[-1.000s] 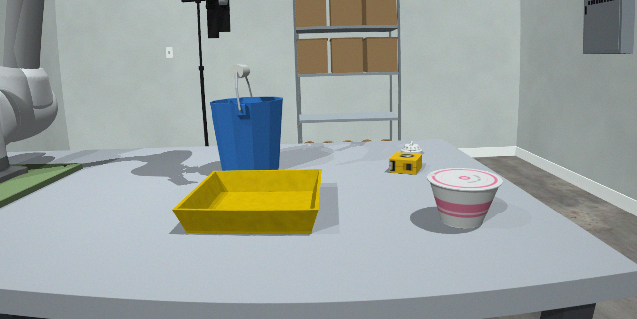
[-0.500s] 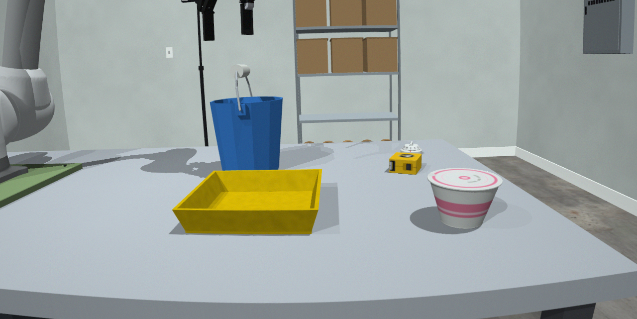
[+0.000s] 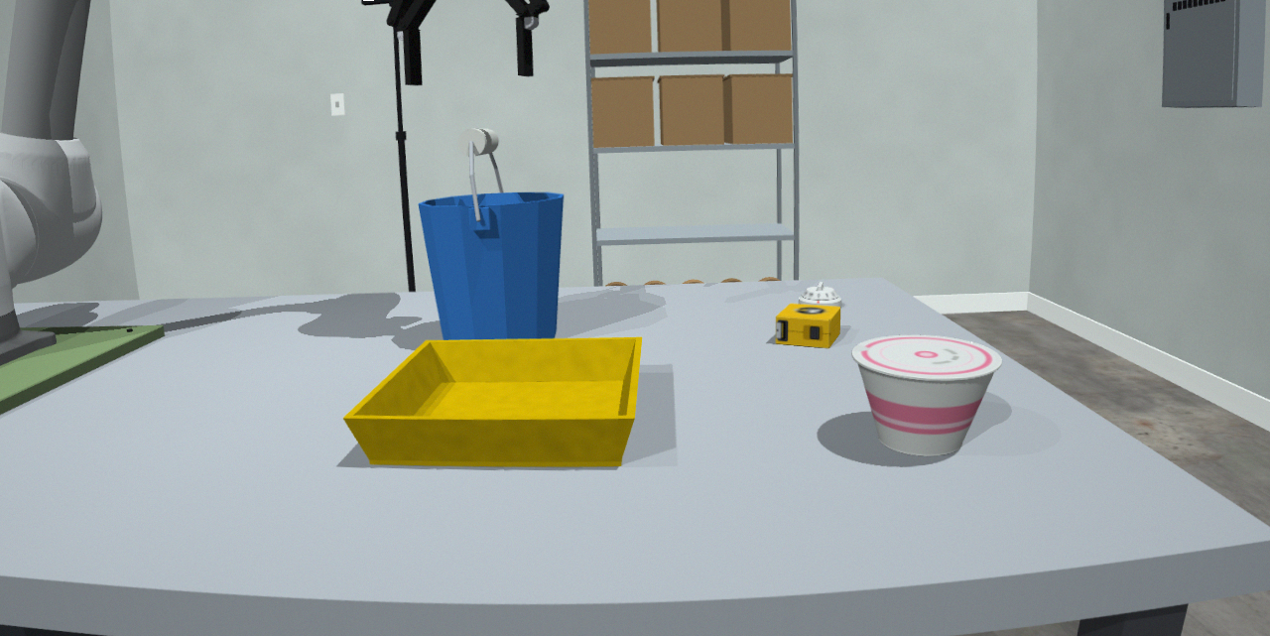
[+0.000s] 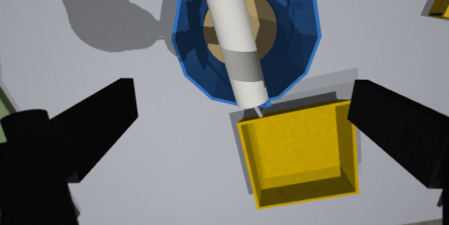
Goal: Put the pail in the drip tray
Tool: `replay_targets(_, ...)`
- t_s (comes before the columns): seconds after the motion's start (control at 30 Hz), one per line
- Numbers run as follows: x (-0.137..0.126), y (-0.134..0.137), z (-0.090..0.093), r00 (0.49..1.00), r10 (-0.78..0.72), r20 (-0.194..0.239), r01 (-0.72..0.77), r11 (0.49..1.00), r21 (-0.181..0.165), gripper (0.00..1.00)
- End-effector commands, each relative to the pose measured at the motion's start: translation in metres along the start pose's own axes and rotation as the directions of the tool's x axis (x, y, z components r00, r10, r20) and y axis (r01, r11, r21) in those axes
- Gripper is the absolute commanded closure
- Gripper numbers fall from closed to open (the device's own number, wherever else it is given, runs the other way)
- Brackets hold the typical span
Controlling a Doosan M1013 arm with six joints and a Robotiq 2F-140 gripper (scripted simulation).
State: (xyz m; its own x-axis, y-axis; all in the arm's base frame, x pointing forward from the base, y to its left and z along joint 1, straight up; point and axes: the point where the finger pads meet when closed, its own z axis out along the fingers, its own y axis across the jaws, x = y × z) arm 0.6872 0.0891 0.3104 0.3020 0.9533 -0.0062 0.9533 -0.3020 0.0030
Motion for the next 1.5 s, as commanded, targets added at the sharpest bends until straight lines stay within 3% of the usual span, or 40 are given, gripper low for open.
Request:
replay_targets(0.0,0.0124,0.0003,0.0006,0.987,-0.162,-0.005,0.162,0.987,0.001,0.0)
replay_targets(0.33,0.0219,0.0001,0.0018,0.96,-0.28,-0.005,0.28,0.96,0.0,0.0)
replay_targets(1.47,0.0221,0.0001,0.0018,0.959,-0.283,-0.005,0.283,0.959,0.0,0.0)
